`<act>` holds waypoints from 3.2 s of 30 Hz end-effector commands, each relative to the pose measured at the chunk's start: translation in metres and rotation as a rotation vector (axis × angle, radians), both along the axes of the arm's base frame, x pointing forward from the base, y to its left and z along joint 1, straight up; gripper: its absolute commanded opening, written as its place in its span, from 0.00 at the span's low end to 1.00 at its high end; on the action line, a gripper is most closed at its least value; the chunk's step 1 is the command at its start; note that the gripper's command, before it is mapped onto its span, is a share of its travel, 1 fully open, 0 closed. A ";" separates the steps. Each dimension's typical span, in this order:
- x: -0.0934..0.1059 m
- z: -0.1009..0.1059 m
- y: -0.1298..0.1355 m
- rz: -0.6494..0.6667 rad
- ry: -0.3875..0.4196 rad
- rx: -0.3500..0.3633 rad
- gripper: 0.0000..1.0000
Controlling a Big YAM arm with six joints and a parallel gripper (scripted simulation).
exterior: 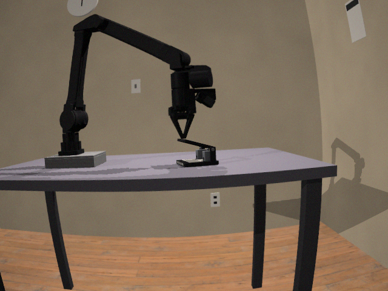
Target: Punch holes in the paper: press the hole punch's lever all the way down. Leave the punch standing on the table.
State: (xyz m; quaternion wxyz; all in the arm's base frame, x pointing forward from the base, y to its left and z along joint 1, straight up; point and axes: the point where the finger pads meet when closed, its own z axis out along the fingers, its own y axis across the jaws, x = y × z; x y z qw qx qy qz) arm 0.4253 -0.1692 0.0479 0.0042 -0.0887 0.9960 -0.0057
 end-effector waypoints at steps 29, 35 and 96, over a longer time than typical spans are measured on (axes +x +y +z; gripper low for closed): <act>-0.008 -0.026 -0.002 0.003 0.014 0.006 0.00; -0.007 -0.026 -0.001 0.004 0.014 0.006 0.00; -0.010 -0.036 0.001 0.005 0.013 0.008 0.00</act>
